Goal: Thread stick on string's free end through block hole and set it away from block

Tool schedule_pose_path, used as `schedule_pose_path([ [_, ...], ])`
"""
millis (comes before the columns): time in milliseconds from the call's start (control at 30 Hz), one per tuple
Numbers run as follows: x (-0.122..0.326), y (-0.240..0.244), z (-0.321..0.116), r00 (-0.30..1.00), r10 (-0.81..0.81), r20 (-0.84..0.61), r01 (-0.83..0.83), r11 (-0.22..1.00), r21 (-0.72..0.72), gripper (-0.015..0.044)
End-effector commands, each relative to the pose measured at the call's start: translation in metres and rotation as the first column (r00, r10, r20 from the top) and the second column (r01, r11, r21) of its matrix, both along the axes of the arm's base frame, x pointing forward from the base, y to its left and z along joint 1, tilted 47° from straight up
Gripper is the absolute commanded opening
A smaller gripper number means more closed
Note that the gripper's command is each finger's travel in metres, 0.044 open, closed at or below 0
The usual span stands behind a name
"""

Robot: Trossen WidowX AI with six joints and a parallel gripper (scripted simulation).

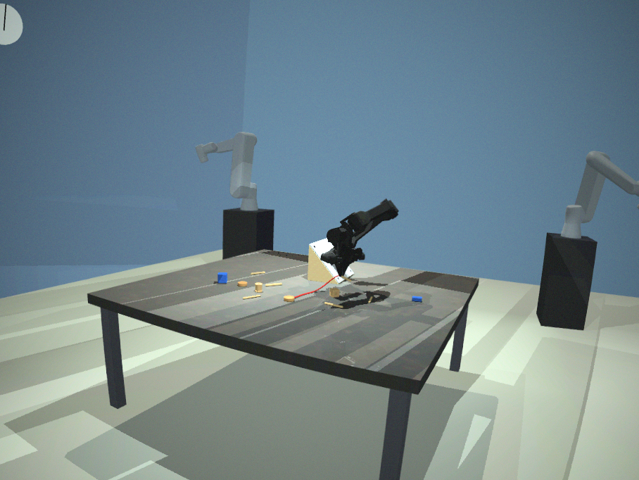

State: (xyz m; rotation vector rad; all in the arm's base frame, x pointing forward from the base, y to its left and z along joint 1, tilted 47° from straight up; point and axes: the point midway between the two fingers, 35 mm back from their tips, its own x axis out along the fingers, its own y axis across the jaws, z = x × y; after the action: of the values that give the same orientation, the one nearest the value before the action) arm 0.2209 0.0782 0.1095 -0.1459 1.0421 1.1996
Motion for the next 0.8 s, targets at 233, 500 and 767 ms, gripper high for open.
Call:
schedule_pose_path([
  [233, 0.014, -0.005, 0.000, 0.968, -0.179, -0.175, 0.174, 0.984, -0.041, 0.0000],
  [500, 0.024, -0.008, -0.001, 0.904, -0.309, -0.296, 0.296, 0.951, -0.089, 0.0000],
  [767, 0.034, -0.011, -0.003, 0.807, -0.431, -0.403, 0.406, 0.901, -0.151, 0.0000],
])
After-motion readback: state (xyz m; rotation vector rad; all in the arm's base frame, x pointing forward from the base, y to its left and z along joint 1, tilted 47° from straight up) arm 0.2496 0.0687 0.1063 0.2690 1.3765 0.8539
